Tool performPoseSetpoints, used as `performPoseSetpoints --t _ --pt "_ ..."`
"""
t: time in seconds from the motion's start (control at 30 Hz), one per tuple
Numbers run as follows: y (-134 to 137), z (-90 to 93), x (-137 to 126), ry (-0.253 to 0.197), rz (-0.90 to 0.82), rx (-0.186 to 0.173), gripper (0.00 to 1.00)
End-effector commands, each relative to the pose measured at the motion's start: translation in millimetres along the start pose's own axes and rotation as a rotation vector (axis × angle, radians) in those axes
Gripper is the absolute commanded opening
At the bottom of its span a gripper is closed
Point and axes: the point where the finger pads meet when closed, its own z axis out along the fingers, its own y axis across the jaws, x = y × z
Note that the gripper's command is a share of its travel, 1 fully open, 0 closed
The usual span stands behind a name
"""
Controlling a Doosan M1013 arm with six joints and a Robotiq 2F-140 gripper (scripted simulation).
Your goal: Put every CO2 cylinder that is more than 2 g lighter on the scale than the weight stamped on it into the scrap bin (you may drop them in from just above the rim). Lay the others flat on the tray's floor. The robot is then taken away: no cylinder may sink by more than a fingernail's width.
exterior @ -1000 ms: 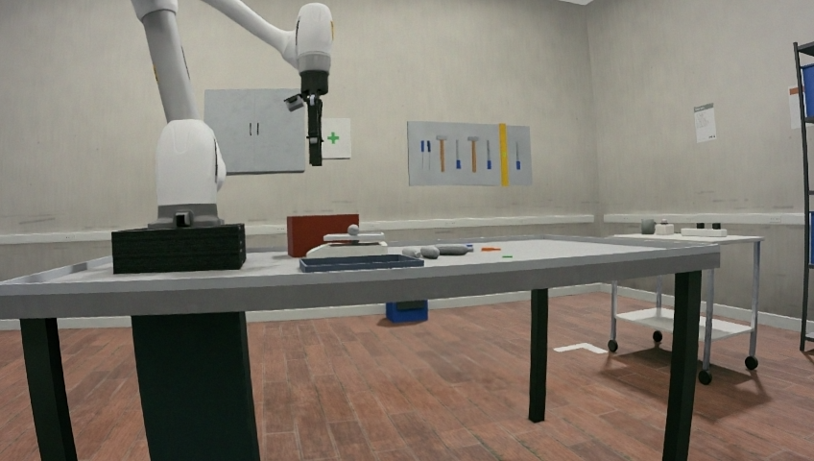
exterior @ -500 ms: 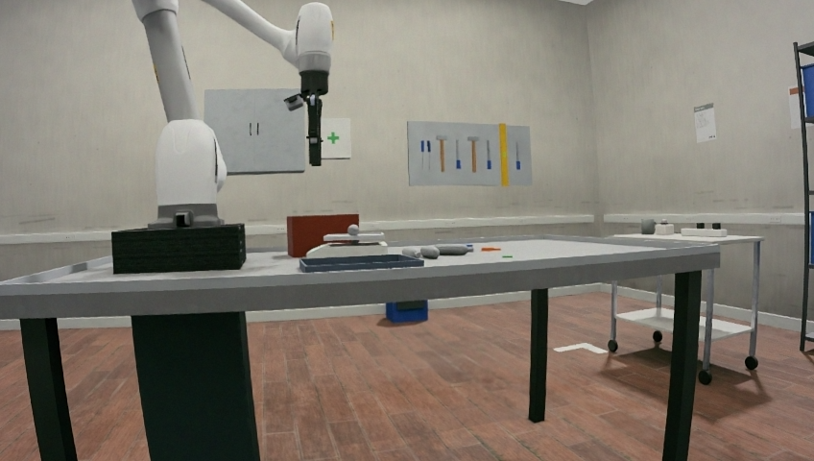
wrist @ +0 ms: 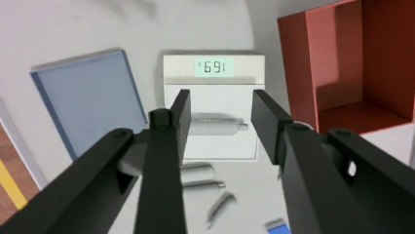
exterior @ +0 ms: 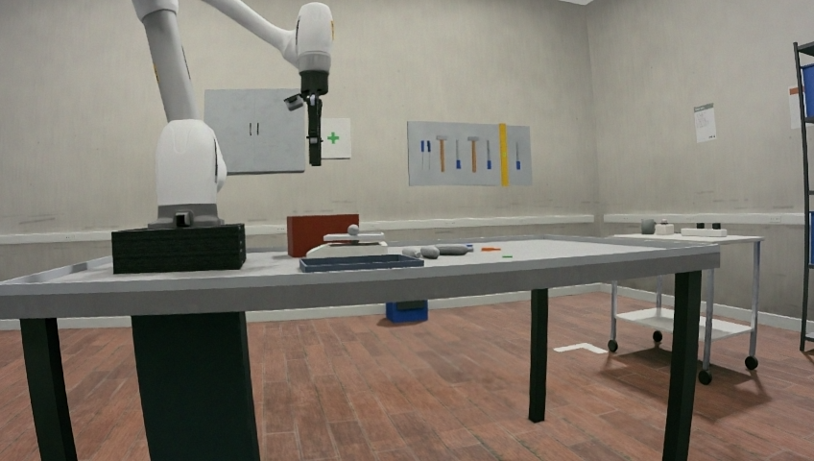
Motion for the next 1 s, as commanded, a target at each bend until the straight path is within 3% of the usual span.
performPoseSetpoints --t 0.0,0.57,0.77,0.83,0.97 --pt "0 -1.1 1 0.008 -0.003 -0.001 0.40" --pt "0 0.6 -4 0.003 0.042 -0.002 0.40" --pt "0 15.1 -29 -0.003 0.387 0.002 0.40" --pt "0 15.1 -29 -0.003 0.387 0.002 0.40" --pt "1 34.3 -54 0.000 0.694 -0.003 0.40"
